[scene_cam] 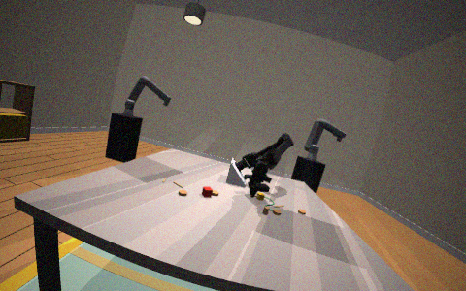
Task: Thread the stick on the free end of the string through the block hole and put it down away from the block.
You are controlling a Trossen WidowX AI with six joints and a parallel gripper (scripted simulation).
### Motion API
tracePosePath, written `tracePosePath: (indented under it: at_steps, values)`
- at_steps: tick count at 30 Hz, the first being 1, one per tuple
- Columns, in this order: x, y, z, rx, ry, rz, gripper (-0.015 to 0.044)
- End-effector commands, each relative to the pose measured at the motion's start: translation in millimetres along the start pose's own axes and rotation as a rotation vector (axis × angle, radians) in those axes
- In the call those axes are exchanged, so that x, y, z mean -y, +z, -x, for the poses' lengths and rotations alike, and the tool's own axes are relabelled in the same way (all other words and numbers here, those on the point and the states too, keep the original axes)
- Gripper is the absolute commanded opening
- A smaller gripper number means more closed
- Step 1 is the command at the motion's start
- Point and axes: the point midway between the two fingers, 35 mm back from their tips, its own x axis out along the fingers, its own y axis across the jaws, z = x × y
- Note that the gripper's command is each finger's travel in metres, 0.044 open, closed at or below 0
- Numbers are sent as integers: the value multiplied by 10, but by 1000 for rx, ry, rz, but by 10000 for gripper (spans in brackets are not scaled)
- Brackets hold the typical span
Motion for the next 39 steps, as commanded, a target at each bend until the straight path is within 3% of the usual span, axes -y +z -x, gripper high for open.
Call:
tracePosePath:
  at_steps: [1,39]
  values:
    - [17,-62,6,3,-1,3,0]
    - [1,-432,10,1,0,4,0]
